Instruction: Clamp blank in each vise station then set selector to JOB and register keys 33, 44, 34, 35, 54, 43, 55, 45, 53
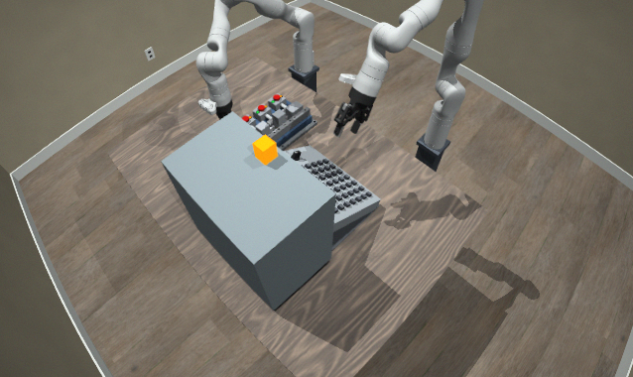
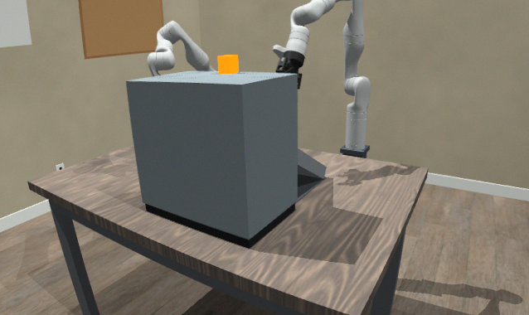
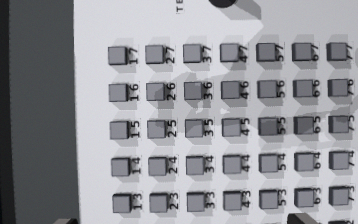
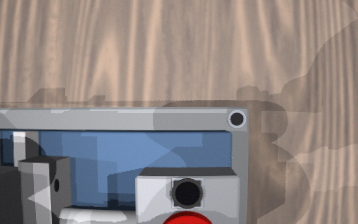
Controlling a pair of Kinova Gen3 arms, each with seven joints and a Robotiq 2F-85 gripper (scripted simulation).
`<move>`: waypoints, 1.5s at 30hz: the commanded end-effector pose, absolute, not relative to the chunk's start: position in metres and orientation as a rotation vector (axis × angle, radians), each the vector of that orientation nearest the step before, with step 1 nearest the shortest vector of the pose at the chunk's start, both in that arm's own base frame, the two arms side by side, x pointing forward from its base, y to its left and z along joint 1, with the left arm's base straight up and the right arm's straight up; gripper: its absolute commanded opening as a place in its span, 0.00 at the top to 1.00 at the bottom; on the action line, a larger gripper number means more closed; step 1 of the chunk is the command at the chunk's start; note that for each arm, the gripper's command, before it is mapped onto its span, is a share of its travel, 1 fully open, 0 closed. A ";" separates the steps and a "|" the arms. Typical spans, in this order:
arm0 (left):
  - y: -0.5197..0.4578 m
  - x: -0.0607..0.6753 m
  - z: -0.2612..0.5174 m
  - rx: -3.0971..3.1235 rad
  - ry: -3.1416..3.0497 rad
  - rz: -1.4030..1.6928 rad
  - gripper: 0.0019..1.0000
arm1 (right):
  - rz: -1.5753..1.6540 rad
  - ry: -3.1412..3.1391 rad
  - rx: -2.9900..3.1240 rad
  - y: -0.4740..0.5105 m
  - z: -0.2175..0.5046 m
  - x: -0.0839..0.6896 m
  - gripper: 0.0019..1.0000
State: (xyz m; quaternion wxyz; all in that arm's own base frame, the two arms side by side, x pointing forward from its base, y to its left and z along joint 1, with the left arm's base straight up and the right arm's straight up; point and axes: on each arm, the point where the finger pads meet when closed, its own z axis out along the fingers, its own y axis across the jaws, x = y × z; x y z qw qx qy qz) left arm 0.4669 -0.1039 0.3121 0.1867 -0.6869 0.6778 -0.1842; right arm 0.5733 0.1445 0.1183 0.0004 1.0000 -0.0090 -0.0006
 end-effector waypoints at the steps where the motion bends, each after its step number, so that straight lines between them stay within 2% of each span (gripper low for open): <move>1: -0.104 0.467 0.313 -1.933 1.907 -0.521 0.00 | 0.003 -0.028 3.142 0.145 0.135 0.574 0.90; 10: -0.104 0.467 0.313 -1.933 1.907 -0.521 0.00 | 0.003 -0.028 3.142 0.145 0.240 0.574 0.90; 31: -0.104 0.467 0.313 -1.933 1.907 -0.521 0.00 | 0.003 -0.069 3.140 0.145 0.244 0.572 0.90; 45: -0.104 0.467 0.313 -1.933 1.907 -0.521 0.00 | 0.004 -0.391 3.111 0.146 0.265 0.557 0.90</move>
